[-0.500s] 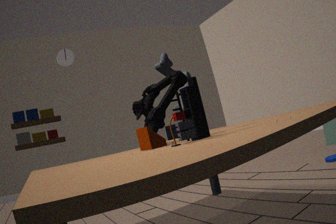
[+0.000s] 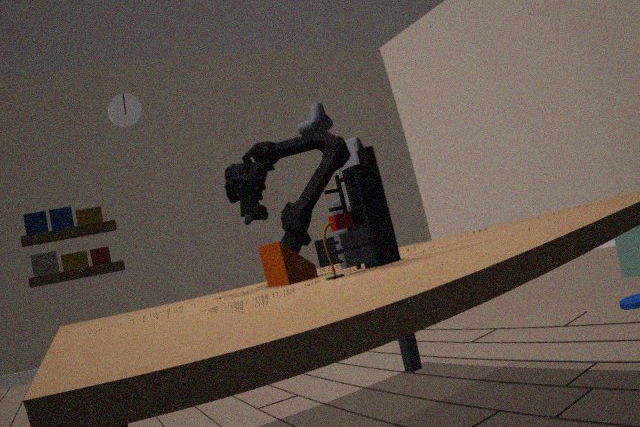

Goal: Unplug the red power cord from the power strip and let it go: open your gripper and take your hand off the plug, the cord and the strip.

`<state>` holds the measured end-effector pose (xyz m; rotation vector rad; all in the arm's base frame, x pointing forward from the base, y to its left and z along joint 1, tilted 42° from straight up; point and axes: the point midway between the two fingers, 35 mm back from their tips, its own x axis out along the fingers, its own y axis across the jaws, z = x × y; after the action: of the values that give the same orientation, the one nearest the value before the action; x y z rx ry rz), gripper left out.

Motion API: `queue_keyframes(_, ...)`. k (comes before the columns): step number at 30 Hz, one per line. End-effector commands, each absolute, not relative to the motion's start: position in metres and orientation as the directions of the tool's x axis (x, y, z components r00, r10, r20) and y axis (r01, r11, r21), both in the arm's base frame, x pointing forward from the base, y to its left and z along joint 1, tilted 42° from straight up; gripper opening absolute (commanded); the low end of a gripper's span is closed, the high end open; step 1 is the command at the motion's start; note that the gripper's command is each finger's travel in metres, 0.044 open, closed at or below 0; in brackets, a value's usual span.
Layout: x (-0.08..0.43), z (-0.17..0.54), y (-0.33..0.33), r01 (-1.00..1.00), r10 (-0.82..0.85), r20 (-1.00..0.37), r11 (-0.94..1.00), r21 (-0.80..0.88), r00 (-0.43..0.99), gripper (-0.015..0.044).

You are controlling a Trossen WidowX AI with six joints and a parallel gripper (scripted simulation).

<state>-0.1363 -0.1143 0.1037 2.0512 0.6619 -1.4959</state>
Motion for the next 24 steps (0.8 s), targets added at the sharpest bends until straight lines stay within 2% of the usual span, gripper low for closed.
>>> queue_keyframes(1,-0.114,0.098,-0.146,0.72,0.137,-0.946,-0.683,0.126,0.295,0.016)
queue_keyframes(10,-0.045,0.083,-0.203,0.856,0.246,-0.928,-0.502,0.126,0.281,0.016)
queue_keyframes(24,0.096,0.067,-0.223,0.957,0.407,-0.881,-0.255,0.142,0.239,0.016)
